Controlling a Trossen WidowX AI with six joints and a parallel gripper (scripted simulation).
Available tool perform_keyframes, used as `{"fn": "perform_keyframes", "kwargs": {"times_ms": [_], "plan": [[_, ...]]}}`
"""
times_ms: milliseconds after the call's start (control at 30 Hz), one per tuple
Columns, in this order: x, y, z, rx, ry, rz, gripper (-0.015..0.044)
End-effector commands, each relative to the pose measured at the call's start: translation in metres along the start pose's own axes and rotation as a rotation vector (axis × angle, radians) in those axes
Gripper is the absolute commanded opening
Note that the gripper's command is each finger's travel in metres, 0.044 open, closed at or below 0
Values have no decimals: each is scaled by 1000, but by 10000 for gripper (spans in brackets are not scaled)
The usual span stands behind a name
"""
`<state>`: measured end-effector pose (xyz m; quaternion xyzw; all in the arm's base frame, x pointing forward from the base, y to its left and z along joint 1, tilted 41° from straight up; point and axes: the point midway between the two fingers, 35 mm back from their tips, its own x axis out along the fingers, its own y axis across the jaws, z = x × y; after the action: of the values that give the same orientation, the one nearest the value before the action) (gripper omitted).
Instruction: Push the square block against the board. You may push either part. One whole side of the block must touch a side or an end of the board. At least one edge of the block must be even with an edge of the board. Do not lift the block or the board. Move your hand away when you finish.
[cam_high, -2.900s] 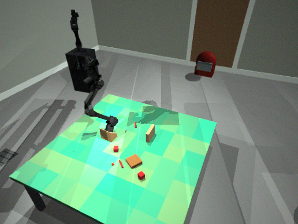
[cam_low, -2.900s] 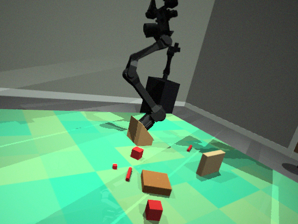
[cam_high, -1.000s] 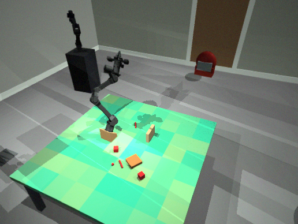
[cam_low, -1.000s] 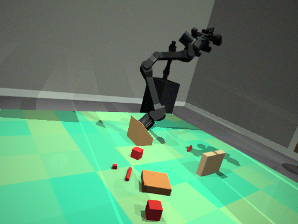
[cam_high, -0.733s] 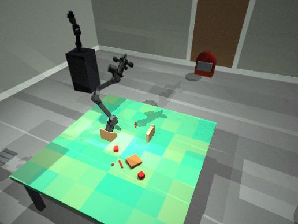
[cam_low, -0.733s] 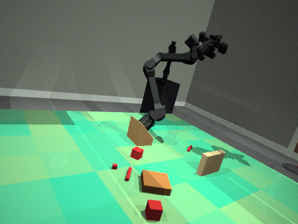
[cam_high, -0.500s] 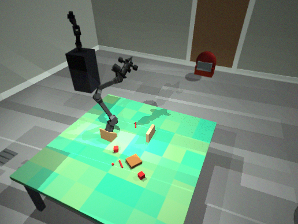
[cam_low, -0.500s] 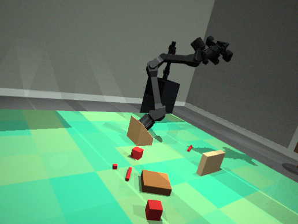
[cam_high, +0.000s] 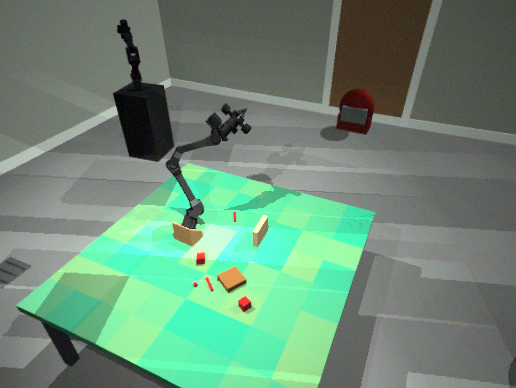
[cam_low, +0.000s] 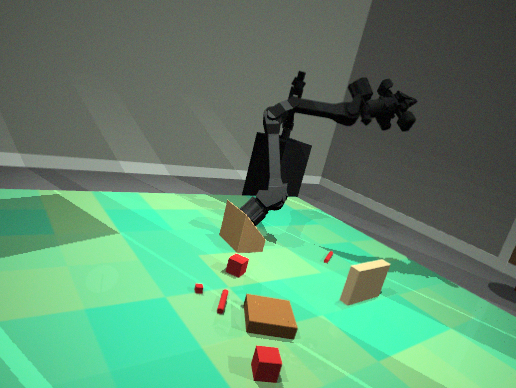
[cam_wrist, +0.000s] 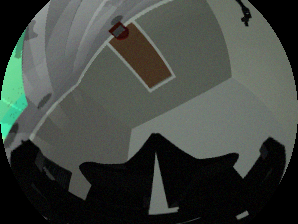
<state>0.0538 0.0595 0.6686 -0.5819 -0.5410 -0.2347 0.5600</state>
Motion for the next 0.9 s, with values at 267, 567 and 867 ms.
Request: {"fn": "perform_keyframes", "kwargs": {"times_ms": [267,567,867], "plan": [[13,67,8,116,-28,183,0],[13,130,5,236,22,375,0],[6,190,4,362,62,558,0]]}}
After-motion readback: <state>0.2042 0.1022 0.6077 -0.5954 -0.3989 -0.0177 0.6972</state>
